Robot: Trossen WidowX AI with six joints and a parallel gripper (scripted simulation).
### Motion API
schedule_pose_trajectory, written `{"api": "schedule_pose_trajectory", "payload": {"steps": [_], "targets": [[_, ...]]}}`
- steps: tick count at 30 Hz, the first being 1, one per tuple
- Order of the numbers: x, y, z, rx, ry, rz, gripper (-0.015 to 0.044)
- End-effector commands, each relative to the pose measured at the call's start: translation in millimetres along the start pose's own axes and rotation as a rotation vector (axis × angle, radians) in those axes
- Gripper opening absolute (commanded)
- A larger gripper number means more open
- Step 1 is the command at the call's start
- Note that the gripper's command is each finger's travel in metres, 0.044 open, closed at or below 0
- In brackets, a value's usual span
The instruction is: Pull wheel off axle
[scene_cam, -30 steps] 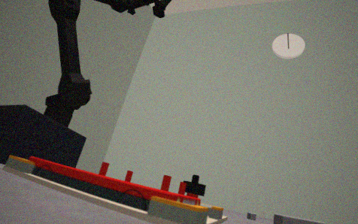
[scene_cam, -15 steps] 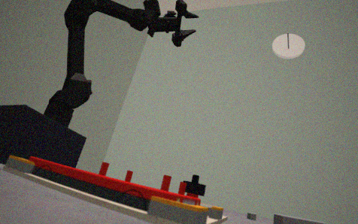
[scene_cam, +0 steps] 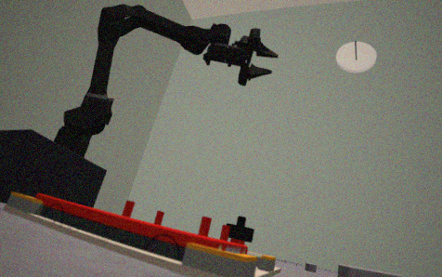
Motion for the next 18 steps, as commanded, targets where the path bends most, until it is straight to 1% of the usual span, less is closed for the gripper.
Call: {"api": "schedule_pose_trajectory", "payload": {"steps": [1,11,18], "targets": [[-24.3,16.9,-8.6,-0.035,0.041,0.091,0.03],[-94.0,61.9,-51.4,-0.195,0.289,0.352,0.03],[-148.5,81.0,-89.8,-0.377,0.548,0.547,0.03]]}}
Point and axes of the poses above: the point midway between the two fingers, 35 mm back from their tips, its own y axis out along the fingers, its own z axis across the jaws, x = y × z, the point moved 9 cm from there along -y, back along the fingers, and after that the axes turned 11 degrees about y, right-handed, at the moved point
